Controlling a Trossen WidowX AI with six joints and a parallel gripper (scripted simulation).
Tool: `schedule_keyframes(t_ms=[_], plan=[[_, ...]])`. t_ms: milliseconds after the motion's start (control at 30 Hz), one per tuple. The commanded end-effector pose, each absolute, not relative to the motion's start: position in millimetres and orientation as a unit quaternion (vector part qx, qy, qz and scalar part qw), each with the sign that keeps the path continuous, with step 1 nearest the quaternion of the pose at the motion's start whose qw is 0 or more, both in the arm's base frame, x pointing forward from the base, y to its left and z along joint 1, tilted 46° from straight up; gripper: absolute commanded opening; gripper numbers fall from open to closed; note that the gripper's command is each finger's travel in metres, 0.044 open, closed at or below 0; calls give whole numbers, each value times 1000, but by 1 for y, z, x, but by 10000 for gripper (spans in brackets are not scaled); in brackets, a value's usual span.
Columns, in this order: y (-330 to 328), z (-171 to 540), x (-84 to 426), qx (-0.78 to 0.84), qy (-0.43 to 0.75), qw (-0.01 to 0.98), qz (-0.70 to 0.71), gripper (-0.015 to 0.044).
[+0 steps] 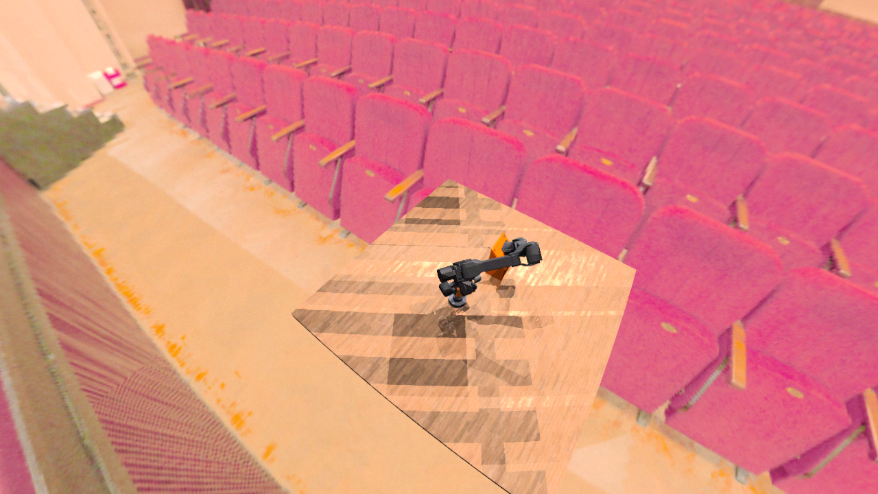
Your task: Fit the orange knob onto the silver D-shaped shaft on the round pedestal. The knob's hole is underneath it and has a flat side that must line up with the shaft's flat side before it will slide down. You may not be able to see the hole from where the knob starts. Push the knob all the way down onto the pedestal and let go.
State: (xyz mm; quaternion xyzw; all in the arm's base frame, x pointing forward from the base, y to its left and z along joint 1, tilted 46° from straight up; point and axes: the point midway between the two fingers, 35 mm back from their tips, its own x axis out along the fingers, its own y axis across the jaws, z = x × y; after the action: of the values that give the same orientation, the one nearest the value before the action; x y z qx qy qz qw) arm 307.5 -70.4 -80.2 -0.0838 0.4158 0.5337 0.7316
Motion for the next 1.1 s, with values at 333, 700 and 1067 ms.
schedule_keyframes(t_ms=[333, 700, 1067], plan=[[-70, -81, 307, -119, 391, 728, 551, 0], [-68, -83, 307, -119, 391, 728, 551, 0], [-72, -79, 307, -122, 388, 727, 553, 0]])
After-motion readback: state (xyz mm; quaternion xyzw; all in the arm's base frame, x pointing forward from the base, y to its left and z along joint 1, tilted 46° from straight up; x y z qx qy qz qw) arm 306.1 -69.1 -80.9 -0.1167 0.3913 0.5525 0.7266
